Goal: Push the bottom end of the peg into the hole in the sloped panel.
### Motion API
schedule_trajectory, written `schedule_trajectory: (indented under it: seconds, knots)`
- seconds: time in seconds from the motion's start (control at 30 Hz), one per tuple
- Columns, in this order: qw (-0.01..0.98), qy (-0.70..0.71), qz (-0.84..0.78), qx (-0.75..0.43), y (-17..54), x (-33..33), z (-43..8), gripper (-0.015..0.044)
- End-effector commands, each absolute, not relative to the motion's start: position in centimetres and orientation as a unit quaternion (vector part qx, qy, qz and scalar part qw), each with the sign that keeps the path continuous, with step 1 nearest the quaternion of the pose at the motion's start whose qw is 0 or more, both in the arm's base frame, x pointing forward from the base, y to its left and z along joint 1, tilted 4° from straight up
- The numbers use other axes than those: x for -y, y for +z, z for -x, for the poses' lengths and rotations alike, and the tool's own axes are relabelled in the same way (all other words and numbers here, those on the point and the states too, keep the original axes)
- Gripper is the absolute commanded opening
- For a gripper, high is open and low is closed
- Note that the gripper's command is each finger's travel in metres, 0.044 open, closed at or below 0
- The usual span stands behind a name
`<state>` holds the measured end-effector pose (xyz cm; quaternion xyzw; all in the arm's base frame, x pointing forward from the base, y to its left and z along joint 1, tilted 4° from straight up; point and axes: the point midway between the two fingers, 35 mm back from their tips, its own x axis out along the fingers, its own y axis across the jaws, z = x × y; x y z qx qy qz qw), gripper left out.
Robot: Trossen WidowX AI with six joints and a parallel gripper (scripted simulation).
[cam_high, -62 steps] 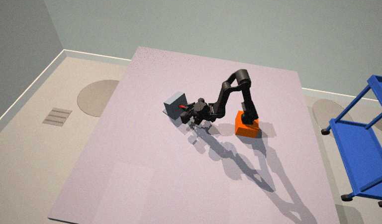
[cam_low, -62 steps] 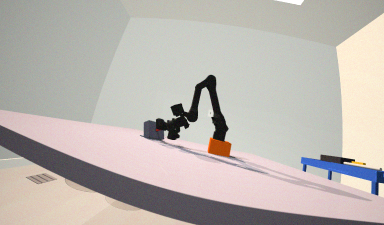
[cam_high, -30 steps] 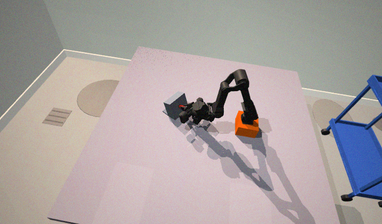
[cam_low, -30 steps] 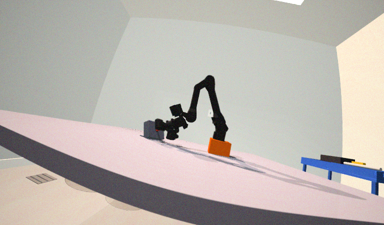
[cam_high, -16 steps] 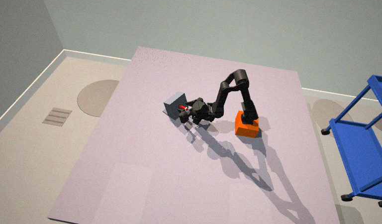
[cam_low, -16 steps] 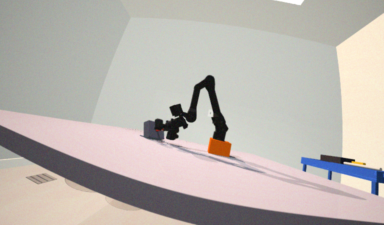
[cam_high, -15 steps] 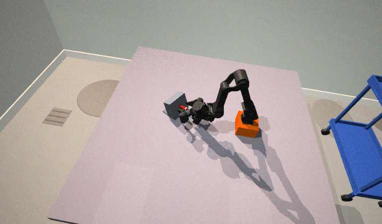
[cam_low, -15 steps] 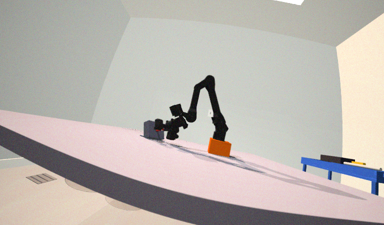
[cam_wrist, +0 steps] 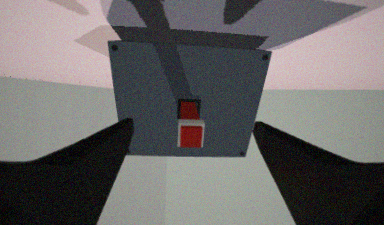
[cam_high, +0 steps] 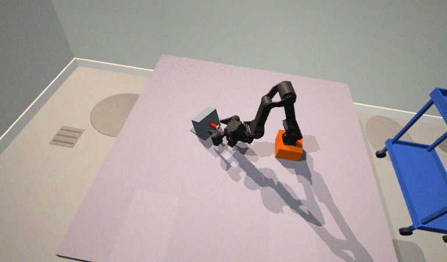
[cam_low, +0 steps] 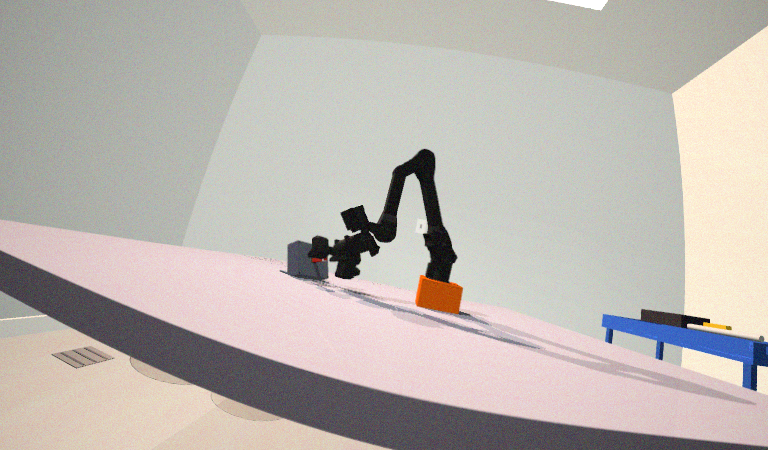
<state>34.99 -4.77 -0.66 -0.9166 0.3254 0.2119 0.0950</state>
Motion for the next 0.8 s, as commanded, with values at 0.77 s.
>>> schedule_trajectory:
  seconds: [0.77]
  knots:
    - [0.099,0.212,0.916,-0.327,0.9,2.5,-32.9,0.0440]
